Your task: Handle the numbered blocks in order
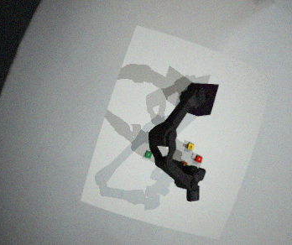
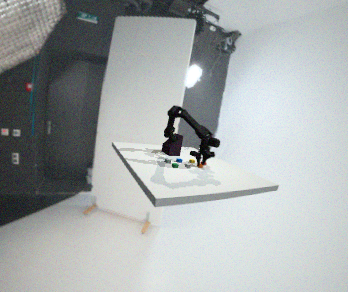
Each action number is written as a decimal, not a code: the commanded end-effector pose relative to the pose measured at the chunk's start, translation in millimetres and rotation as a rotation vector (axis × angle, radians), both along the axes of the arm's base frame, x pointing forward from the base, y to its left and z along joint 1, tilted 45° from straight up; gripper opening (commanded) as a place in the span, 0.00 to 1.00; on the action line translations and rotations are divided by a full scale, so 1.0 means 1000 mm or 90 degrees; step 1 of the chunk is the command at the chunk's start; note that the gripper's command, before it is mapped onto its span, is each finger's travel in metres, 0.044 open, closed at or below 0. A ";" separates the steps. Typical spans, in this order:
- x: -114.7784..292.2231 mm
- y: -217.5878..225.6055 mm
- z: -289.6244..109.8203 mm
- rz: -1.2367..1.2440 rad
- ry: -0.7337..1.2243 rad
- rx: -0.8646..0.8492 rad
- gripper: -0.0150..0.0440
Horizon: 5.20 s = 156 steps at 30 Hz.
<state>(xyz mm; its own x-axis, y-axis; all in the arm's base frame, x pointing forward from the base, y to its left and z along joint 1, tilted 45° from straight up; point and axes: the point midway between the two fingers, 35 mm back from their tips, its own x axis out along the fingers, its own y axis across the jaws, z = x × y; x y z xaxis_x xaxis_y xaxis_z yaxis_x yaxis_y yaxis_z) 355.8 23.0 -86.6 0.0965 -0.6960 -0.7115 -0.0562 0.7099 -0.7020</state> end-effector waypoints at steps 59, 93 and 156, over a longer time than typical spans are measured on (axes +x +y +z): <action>-0.019 0.083 0.082 0.002 0.003 0.001 0.46; -0.117 0.008 0.017 0.002 0.006 -0.001 0.93; -0.115 -0.014 -0.004 0.002 0.006 -0.003 0.46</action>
<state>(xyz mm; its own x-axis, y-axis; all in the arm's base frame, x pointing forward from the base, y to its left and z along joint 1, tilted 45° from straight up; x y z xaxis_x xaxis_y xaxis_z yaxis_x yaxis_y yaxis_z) 241.2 10.1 -90.7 0.0906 -0.6958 -0.7125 -0.0615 0.7101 -0.7014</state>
